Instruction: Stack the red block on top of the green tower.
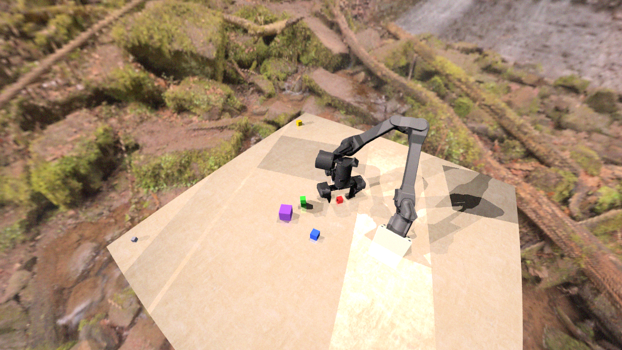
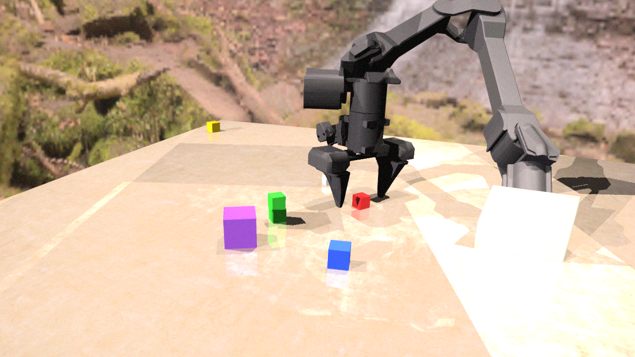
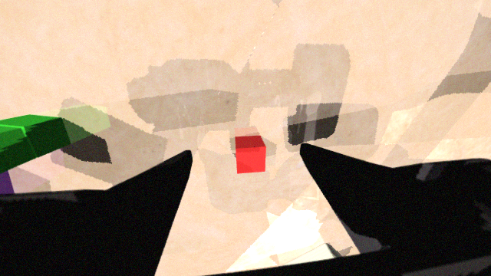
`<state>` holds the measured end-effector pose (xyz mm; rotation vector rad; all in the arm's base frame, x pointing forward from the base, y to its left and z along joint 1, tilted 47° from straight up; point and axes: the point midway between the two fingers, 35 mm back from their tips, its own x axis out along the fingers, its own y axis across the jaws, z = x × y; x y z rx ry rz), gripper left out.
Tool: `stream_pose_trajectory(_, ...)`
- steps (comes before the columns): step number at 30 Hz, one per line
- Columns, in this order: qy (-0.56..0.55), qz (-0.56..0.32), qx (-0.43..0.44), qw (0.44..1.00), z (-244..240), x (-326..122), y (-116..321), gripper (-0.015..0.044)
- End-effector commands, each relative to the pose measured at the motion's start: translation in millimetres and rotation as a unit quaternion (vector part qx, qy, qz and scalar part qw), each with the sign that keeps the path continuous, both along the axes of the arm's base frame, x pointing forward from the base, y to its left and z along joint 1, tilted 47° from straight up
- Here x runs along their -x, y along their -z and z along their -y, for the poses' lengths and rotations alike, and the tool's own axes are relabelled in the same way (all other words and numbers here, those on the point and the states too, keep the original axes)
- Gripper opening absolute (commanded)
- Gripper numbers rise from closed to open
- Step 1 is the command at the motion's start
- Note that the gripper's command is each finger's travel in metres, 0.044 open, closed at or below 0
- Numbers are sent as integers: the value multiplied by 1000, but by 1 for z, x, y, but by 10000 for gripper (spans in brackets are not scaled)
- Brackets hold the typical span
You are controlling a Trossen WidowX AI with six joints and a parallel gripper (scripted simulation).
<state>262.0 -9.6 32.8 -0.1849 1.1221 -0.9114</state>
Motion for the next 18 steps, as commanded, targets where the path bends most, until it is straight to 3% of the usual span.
stream_pose_trajectory(1, -2, -2, 3, 1000, 1, 1, 1, 440)
stream_pose_trajectory(7, -2, -2, 3, 1000, 1, 1, 0, 440)
stream_pose_trajectory(18, -2, -2, 3, 1000, 1, 1, 0, 151)
